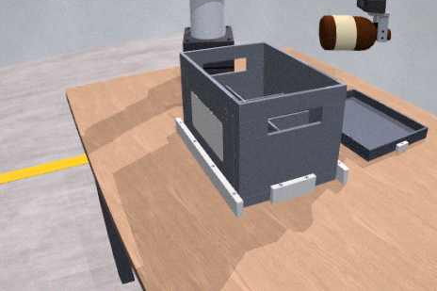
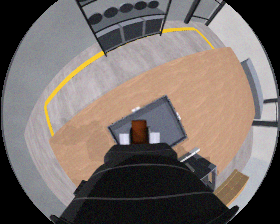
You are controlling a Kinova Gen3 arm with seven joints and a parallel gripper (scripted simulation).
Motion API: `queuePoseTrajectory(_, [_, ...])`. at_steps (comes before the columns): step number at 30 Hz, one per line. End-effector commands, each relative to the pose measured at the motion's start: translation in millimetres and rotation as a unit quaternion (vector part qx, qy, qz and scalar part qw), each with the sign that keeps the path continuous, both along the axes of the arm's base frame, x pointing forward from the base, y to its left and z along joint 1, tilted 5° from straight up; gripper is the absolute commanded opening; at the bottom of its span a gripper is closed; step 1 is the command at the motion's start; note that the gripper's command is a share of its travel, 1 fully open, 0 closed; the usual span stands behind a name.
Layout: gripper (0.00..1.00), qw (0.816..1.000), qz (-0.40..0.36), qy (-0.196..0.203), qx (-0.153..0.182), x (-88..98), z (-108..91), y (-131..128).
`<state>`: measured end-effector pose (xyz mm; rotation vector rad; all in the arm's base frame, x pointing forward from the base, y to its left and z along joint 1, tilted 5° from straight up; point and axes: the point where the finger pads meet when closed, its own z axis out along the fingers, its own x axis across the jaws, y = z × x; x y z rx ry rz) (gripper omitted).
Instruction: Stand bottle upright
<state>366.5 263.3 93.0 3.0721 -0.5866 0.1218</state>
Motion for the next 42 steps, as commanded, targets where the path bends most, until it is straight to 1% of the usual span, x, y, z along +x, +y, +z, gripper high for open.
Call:
queuePoseTrajectory(1, [0.0,1.0,0.0,0.001,0.001,-2.9,0.8,2.0])
queuePoseTrajectory(23, [0.0,1.0,-0.007,0.0,0.002,-3.0,0.7,2.0])
queuePoseTrajectory(29, [0.0,0.999,-0.049,0.0,0.004,-2.9,0.5,1.7])
queuePoseTrajectory(32, [0.0,0.999,-0.049,0.0,0.005,-3.1,0.6,2.0])
queuePoseTrajectory(38, [0.0,0.995,-0.104,-0.002,0.009,-2.9,0.5,1.7])
queuePoseTrajectory(42, [0.0,0.993,-0.119,-0.002,0.01,-3.2,0.5,1.8])
